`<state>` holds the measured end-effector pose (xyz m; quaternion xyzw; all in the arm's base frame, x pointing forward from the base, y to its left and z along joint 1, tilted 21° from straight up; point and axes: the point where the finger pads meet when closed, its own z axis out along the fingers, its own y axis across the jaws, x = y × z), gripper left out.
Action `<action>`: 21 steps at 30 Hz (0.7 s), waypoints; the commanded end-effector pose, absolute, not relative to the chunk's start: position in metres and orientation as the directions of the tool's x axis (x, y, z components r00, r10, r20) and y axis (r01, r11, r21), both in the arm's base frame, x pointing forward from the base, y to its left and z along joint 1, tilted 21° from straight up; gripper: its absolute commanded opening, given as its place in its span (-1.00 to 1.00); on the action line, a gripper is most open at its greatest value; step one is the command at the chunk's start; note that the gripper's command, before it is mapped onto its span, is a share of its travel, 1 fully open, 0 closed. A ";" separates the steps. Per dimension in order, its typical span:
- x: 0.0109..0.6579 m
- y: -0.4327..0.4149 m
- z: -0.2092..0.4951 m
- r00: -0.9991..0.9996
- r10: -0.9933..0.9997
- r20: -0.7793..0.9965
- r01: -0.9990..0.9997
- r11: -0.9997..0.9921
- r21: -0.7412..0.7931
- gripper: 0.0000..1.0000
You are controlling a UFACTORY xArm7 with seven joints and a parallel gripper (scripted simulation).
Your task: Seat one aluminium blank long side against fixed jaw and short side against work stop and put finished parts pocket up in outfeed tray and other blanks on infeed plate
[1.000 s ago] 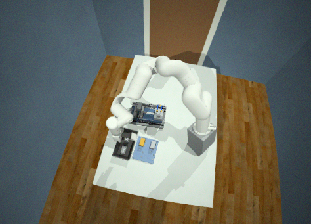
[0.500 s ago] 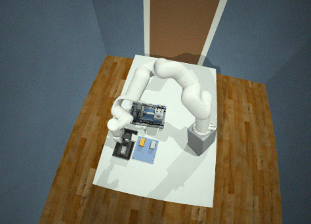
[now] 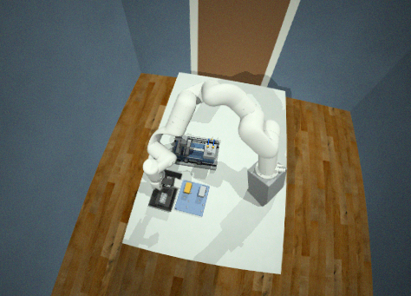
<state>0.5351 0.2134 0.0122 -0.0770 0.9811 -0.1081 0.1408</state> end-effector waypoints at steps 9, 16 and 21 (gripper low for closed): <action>0.538 0.214 0.009 -0.947 -0.183 -0.264 -0.121 0.965 -0.232 -1.00; 0.538 0.214 0.009 -0.947 -0.183 -0.264 -0.121 0.965 -0.232 -1.00; 0.538 0.214 0.009 -0.947 -0.183 -0.264 -0.121 0.965 -0.232 -1.00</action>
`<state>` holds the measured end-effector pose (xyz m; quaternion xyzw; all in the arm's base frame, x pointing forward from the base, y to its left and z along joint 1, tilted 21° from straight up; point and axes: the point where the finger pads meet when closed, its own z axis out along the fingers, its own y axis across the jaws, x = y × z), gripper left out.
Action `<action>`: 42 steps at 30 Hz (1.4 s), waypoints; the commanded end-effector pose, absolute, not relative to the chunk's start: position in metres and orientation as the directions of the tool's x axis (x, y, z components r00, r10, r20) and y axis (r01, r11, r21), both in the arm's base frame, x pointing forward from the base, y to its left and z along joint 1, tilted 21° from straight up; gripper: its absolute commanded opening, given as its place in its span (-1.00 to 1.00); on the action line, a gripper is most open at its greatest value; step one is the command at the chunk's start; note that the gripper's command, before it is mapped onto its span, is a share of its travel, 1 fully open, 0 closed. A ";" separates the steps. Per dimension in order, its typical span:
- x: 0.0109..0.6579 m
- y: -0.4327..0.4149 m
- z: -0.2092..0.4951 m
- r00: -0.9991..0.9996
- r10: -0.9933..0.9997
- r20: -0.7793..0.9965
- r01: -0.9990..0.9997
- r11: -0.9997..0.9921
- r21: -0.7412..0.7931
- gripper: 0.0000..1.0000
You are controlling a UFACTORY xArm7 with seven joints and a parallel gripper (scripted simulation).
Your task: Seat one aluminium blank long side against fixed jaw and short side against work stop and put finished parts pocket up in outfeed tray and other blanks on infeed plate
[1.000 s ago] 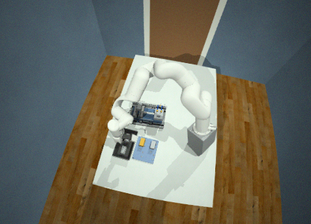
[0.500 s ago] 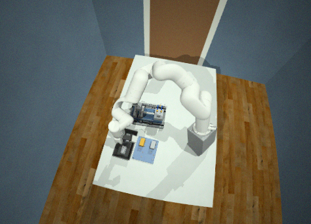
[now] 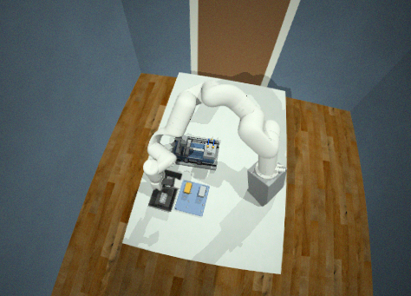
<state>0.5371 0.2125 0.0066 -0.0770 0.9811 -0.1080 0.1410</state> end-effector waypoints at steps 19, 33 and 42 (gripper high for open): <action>0.538 0.214 0.009 -0.947 -0.183 -0.264 -0.121 0.965 -0.232 -1.00; 0.537 0.214 0.010 -0.947 -0.183 -0.264 -0.121 0.965 -0.232 -1.00; 0.534 0.217 0.022 -0.947 -0.183 -0.264 -0.121 0.965 -0.232 -1.00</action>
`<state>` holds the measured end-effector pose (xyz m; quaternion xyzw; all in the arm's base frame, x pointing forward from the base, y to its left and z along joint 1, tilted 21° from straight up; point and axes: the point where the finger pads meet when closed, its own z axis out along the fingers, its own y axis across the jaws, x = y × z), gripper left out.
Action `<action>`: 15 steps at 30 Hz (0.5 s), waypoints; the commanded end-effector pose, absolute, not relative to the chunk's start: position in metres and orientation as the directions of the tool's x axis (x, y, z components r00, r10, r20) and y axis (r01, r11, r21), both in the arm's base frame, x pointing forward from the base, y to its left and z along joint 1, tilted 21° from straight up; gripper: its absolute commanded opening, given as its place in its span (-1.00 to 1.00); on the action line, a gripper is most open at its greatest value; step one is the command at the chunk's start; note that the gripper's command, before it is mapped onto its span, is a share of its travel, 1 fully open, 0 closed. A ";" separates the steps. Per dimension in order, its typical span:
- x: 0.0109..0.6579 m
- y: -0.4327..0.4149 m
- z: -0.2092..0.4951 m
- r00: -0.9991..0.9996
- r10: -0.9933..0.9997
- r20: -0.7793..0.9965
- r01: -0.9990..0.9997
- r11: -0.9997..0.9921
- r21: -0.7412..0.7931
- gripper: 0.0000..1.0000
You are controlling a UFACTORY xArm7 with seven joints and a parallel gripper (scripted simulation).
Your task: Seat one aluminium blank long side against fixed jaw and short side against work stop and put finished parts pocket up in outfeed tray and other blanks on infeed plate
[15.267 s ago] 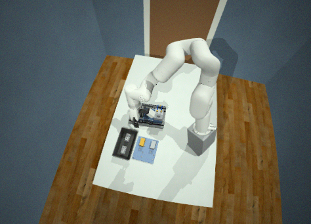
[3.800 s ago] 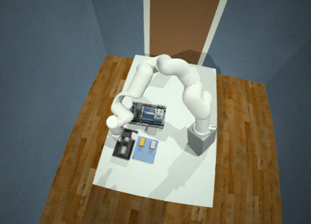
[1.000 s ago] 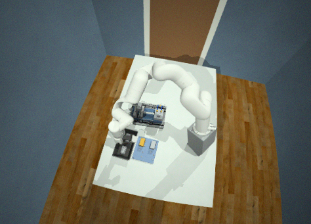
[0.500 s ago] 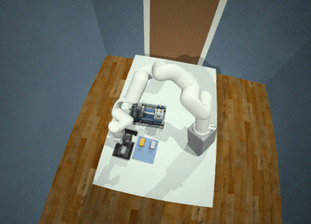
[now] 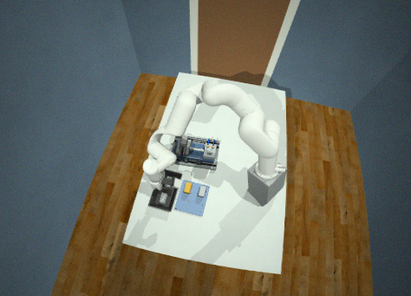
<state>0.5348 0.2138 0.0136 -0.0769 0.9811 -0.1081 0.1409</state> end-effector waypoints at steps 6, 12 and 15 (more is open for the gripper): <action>0.530 0.219 0.033 -0.947 -0.183 -0.264 -0.121 0.965 -0.232 -1.00; 0.526 0.222 0.046 -0.947 -0.183 -0.264 -0.121 0.965 -0.232 -1.00; 0.524 0.223 0.053 -0.947 -0.183 -0.264 -0.121 0.965 -0.232 -1.00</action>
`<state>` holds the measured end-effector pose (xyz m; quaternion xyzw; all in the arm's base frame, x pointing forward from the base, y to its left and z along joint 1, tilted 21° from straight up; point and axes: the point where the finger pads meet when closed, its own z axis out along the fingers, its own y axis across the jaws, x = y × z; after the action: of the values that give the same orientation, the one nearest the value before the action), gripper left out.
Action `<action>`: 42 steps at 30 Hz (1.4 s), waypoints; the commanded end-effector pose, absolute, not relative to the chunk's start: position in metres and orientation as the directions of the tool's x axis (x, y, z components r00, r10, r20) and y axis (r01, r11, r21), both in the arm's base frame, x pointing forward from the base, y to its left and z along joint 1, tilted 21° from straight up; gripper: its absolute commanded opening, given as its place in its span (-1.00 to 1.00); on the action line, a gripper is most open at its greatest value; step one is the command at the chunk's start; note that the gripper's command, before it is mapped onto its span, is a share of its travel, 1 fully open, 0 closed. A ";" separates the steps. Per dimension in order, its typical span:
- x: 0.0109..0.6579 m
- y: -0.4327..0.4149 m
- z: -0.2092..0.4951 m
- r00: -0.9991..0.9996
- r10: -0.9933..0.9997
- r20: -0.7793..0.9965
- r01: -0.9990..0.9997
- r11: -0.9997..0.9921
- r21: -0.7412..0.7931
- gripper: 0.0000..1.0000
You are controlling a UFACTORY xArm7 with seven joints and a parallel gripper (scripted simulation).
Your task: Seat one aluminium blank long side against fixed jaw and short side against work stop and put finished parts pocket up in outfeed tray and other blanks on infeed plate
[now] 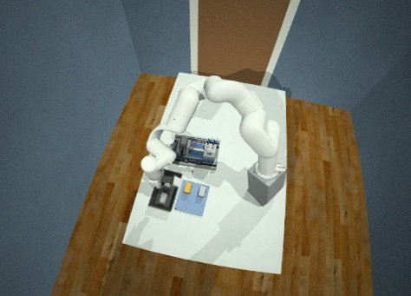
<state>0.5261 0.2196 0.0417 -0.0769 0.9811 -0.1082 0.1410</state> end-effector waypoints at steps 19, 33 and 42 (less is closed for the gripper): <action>0.519 0.226 0.069 -0.947 -0.183 -0.264 -0.121 0.965 -0.232 -1.00; 0.536 0.117 0.105 -0.943 -0.184 -0.279 -0.116 0.963 -0.243 -1.00; 0.532 0.054 0.117 -0.943 -0.183 -0.278 -0.115 0.963 -0.244 -1.00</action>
<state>0.5337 0.0786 0.1093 -0.0731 0.9789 -0.1181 0.1501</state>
